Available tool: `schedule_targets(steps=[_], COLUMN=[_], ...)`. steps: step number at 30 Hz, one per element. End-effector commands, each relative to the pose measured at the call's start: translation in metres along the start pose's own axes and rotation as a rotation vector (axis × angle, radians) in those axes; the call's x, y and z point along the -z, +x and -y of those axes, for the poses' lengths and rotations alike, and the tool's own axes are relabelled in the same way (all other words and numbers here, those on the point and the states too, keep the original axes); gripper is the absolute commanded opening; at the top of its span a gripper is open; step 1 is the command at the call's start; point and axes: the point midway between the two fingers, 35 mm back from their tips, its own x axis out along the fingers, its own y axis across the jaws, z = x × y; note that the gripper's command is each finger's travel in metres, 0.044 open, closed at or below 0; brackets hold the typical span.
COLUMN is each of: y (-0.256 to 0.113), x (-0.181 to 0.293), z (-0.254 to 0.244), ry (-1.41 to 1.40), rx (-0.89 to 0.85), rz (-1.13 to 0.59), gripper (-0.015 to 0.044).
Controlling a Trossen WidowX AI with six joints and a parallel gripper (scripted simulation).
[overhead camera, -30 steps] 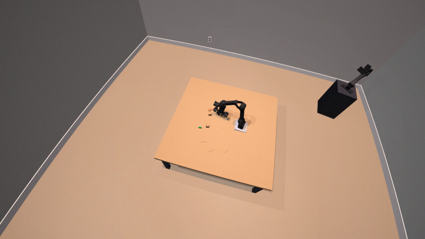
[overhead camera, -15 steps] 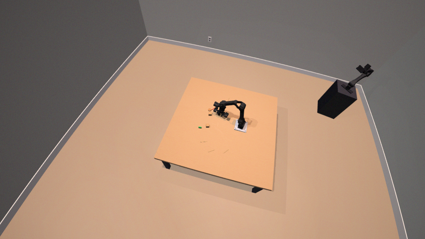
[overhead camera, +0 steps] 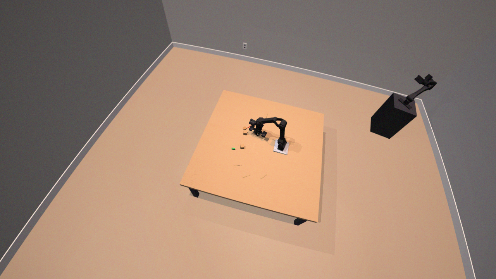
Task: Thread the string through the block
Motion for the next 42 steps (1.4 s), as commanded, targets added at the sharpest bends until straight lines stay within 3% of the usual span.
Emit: schedule_targets(steps=[1,42], y=[0.002,0.002], x=[0.002,0.044], z=[0.001,0.001], ry=[-0.011,-0.008], rx=[0.000,-0.009], rz=[0.048,0.050], gripper=[0.0000,0.0000])
